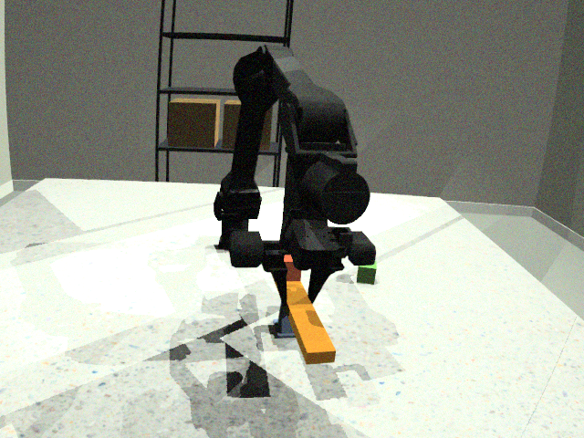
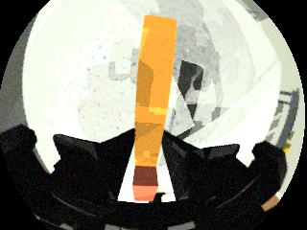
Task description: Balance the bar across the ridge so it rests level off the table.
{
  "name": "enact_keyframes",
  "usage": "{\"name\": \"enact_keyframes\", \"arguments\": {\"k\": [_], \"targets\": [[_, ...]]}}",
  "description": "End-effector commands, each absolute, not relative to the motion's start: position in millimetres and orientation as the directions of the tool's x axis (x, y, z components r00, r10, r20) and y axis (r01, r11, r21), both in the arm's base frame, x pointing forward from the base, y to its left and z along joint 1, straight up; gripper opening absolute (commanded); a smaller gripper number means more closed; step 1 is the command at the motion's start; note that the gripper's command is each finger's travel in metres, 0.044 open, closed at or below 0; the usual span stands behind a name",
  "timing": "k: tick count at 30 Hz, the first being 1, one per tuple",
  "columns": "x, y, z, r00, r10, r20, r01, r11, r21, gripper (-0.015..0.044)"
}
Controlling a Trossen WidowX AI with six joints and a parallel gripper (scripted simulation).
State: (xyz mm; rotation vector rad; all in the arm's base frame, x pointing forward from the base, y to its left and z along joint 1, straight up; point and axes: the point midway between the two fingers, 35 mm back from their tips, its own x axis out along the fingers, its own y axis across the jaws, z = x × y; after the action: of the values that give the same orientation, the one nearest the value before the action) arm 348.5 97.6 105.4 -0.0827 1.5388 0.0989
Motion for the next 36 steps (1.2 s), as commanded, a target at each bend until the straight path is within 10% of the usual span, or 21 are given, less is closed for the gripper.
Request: {"name": "enact_keyframes", "arguments": {"k": [1, 36], "targets": [[349.1, 97.2, 105.4, 0.033, 0.009, -0.999, -0.114, 0.993, 0.005, 0.0], [348.9, 97.1, 102.4, 0.033, 0.009, -0.999, -0.114, 0.993, 0.005, 0.0]]}}
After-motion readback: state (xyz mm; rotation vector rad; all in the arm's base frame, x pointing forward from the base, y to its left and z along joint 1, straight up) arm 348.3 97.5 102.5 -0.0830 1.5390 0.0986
